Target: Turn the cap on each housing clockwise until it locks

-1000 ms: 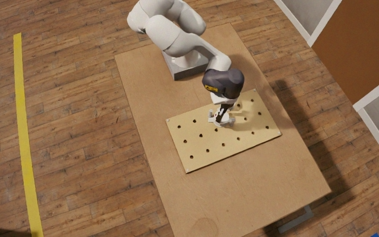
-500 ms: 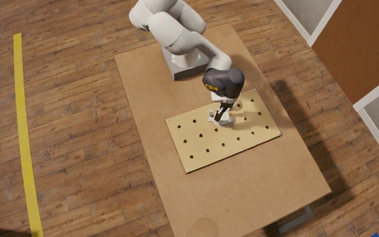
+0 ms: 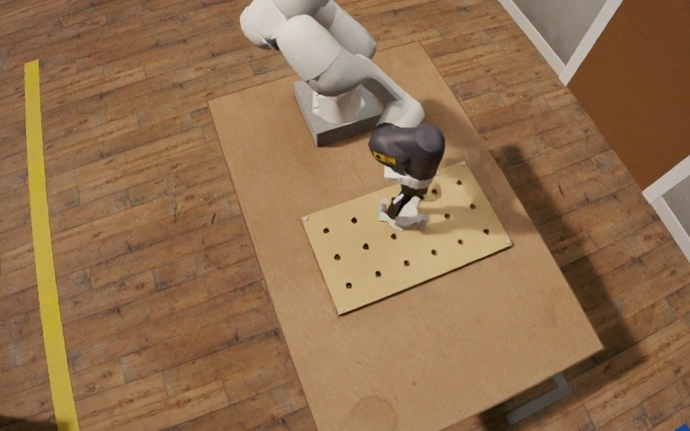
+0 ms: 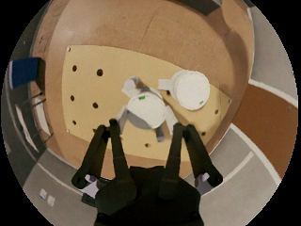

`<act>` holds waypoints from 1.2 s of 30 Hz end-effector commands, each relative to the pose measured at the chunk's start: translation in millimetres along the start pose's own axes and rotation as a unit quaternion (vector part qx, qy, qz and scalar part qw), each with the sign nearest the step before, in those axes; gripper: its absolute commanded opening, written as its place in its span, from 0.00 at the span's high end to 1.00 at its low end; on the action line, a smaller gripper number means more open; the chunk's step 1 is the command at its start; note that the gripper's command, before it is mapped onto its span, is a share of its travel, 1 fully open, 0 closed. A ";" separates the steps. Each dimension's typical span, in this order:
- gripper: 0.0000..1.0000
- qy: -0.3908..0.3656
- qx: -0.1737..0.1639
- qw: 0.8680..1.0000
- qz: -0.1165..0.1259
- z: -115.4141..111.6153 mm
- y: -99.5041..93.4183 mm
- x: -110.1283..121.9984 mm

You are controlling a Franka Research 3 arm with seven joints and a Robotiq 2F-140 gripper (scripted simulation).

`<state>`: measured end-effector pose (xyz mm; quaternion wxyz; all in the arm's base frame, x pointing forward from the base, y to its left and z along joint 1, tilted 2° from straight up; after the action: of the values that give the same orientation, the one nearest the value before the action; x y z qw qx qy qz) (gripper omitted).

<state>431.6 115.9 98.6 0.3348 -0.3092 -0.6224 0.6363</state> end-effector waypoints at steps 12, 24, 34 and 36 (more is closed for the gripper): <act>0.90 0.117 -0.005 0.993 0.003 -0.9 -0.3 -0.8; 0.90 0.117 -0.005 0.993 0.003 -0.9 -0.3 -0.8; 0.90 0.117 -0.005 0.993 0.003 -0.9 -0.3 -0.8; 0.90 0.117 -0.005 0.993 0.003 -0.9 -0.3 -0.8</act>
<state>429.9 117.5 98.7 0.3885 -0.3708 -0.5876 0.6053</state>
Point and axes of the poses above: the point where the finger pads meet when closed, its own y axis out along the fingers, its own x axis across the jaws, z = x × y, the point moved 10 cm from there along -y, back along the fingers, and after that the axes turned 9 degrees about -y, right-handed, at the moved point
